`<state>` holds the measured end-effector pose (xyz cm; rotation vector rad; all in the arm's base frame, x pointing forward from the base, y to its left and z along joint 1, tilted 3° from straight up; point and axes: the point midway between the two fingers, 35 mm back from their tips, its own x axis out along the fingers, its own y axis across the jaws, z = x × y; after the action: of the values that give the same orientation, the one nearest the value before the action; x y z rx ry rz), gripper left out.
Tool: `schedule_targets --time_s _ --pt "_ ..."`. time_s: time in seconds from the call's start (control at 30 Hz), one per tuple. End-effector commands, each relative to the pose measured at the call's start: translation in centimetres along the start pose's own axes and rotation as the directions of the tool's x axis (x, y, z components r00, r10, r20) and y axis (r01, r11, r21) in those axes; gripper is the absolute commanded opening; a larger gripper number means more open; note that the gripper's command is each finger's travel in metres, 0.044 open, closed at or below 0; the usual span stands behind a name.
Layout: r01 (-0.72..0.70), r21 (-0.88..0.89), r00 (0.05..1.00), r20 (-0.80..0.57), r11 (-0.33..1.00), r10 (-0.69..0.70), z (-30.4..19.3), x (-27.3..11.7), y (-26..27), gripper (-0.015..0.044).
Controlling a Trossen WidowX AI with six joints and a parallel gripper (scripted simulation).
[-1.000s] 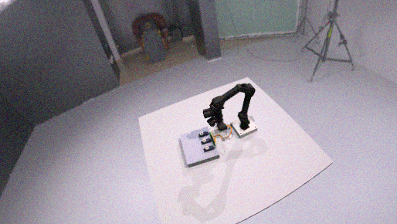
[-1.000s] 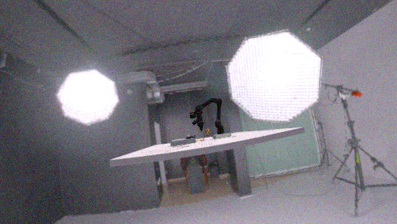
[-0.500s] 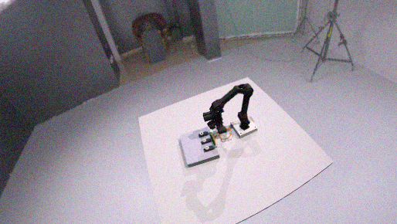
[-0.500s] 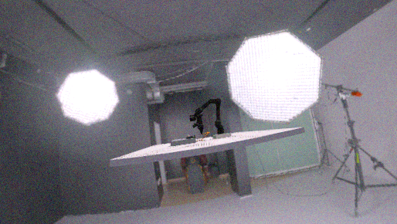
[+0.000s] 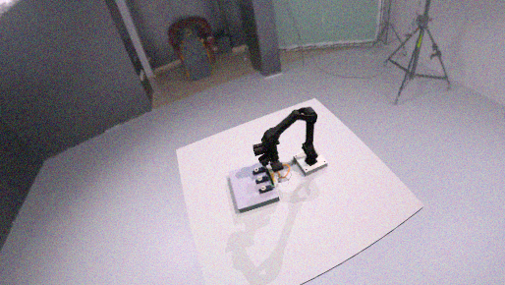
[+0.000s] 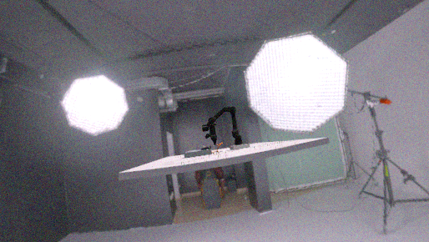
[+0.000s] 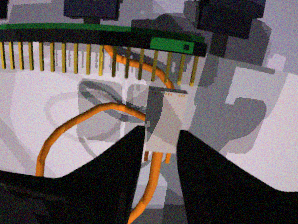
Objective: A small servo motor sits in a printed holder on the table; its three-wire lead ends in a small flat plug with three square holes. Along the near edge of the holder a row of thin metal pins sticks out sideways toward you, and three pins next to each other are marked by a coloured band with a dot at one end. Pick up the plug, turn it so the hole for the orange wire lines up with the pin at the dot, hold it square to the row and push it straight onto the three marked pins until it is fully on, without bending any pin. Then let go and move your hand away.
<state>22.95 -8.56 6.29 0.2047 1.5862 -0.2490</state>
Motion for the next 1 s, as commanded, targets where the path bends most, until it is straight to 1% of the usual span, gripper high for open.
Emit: schedule_targets --time_s 0.0,0.97 --pt "0.002 0.002 1.000 0.001 1.000 -0.002 0.3 0.0 0.1 0.0000" --pt "0.002 0.002 1.000 0.003 1.000 -0.002 1.9 0.0 0.0 0.0000"
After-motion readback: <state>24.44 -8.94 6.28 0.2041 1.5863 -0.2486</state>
